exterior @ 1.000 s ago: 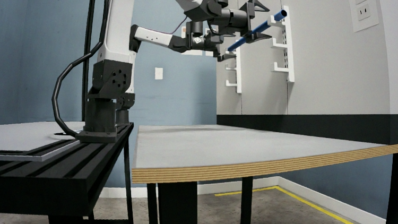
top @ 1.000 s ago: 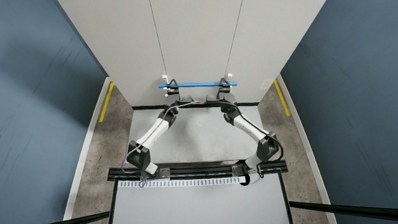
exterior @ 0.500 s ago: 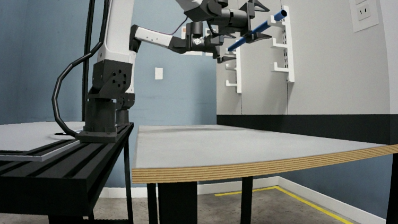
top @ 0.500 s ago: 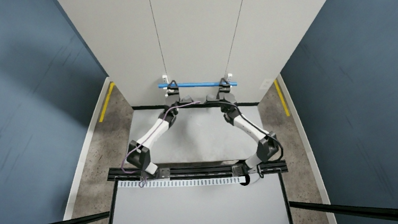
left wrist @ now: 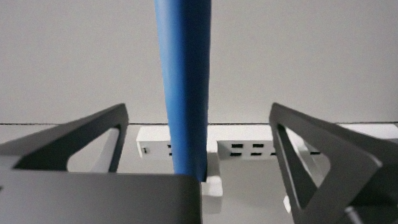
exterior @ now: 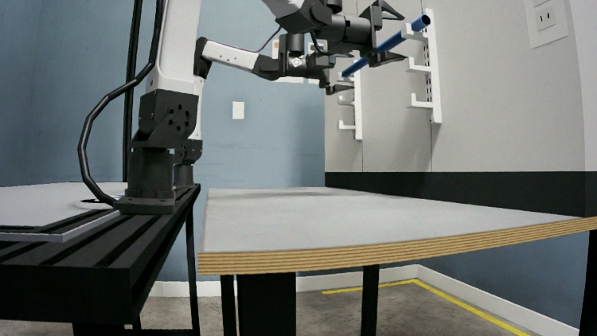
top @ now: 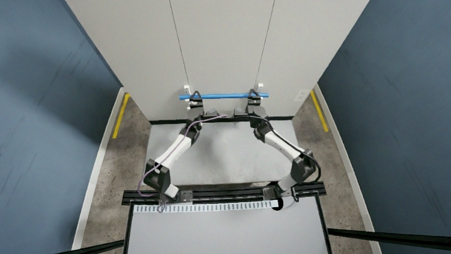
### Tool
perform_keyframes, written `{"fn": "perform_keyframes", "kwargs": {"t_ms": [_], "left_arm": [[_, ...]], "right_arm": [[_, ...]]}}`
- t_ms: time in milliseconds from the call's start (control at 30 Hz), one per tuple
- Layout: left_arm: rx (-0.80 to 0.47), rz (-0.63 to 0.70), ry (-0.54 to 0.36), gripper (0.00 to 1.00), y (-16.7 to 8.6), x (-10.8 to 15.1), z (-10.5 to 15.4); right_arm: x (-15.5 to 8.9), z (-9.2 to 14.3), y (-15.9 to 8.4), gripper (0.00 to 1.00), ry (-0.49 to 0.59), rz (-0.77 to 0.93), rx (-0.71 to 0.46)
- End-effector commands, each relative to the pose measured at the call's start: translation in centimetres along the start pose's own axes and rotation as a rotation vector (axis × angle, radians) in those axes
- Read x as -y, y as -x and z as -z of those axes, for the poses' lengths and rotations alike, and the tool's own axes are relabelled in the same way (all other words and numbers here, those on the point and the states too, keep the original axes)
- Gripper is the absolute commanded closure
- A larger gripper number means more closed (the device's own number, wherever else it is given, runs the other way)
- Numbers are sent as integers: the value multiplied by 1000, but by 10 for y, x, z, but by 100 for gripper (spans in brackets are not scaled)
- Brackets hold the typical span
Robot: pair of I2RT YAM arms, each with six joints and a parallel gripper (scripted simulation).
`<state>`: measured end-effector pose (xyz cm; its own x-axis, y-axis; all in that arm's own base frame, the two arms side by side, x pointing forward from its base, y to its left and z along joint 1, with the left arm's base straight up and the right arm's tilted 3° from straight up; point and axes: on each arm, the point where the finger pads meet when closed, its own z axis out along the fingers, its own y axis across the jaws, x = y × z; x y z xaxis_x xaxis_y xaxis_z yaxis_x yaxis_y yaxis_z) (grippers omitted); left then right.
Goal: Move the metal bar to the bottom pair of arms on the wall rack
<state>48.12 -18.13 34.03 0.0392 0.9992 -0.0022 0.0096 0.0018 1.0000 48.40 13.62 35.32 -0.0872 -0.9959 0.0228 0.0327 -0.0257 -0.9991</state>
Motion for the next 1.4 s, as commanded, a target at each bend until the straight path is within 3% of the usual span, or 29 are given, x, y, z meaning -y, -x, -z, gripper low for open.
{"fn": "perform_keyframes", "kwargs": {"t_ms": [0, 933, 1367], "left_arm": [[-4, -1, -4, 0, 0, 2, -1], [-4, 3, 3, 0, 2, -14, -2], [-4, 10, 16, 29, 3, -27, -1]], "right_arm": [[-1, 6, 5, 0, -2, -5, 11], [5, 7, 4, 0, -14, -12, 7], [16, 6, 1, 29, -27, -19, 3]]}}
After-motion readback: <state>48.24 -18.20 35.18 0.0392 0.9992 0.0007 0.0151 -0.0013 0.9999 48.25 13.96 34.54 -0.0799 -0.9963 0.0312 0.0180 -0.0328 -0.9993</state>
